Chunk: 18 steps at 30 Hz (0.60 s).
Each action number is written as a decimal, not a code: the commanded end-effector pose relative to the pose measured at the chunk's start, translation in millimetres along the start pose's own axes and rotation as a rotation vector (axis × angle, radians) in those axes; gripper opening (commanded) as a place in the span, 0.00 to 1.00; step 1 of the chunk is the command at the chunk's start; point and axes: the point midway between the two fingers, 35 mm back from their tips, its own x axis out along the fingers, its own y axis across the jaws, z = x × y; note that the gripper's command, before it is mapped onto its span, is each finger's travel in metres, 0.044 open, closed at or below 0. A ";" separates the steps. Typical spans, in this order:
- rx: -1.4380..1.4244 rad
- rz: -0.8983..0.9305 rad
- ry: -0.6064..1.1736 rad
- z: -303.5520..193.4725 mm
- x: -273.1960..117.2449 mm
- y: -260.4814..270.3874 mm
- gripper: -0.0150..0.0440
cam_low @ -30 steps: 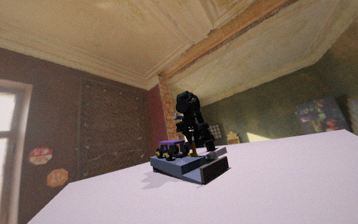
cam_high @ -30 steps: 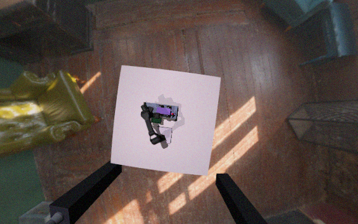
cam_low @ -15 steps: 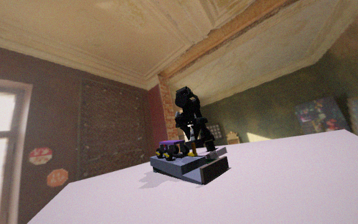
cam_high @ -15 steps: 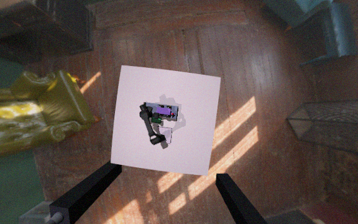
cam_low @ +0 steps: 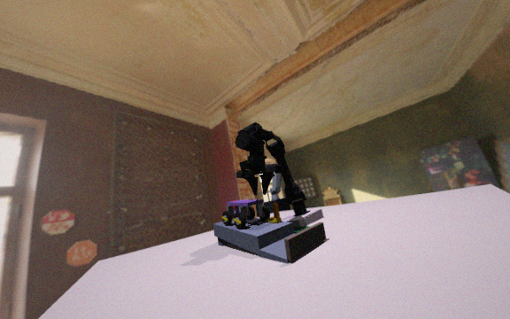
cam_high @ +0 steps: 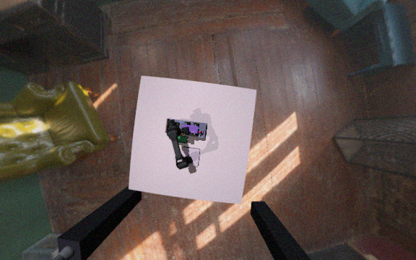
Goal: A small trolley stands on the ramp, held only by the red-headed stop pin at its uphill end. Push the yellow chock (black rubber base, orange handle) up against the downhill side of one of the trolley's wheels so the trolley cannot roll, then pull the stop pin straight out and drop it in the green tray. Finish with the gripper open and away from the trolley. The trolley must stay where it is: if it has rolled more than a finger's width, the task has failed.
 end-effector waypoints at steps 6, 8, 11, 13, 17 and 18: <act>-0.324 -0.045 0.019 1.9 -2.9 -40.6 0.58; -0.399 -0.053 0.028 1.5 -3.2 -49.5 0.58; -0.510 -0.064 0.043 0.4 -3.6 -62.8 0.58; -0.584 -0.070 0.055 -0.7 -4.0 -71.6 0.58; -0.733 -0.080 0.081 -3.5 -4.8 -89.2 0.58; -0.770 -0.081 0.088 -4.3 -5.0 -93.6 0.58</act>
